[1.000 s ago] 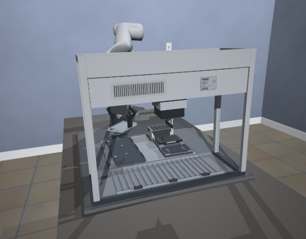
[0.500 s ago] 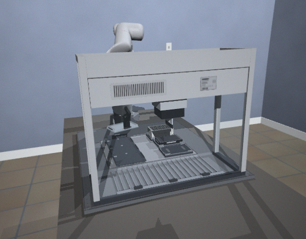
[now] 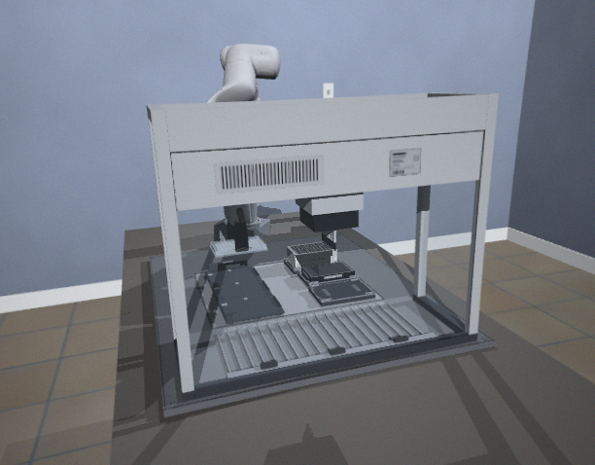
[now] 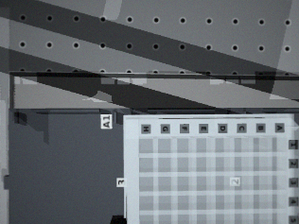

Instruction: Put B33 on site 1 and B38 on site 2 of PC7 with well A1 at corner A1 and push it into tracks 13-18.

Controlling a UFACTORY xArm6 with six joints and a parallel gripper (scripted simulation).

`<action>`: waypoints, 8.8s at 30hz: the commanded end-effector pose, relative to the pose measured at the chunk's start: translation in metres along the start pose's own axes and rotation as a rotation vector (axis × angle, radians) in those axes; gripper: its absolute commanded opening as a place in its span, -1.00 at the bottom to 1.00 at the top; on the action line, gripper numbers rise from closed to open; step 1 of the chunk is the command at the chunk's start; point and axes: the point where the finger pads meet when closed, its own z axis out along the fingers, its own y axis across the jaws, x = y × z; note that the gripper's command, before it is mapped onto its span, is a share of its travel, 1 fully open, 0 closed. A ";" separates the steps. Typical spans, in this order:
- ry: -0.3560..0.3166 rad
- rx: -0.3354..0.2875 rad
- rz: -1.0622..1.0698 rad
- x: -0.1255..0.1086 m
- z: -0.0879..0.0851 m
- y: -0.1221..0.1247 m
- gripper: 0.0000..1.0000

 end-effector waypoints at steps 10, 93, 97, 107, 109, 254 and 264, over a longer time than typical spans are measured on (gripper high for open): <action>0.003 0.004 0.004 0.000 -0.002 -0.002 -1.00; 0.003 0.004 0.004 0.001 0.095 -0.002 -1.00; 0.003 0.004 0.004 0.001 0.095 -0.002 -1.00; 0.003 0.004 0.004 0.001 0.100 -0.002 -1.00; 0.003 0.004 0.004 0.001 0.101 -0.002 -1.00; 0.003 0.004 0.004 0.000 -0.002 -0.002 1.00; 0.003 0.004 0.004 0.000 -0.002 -0.002 1.00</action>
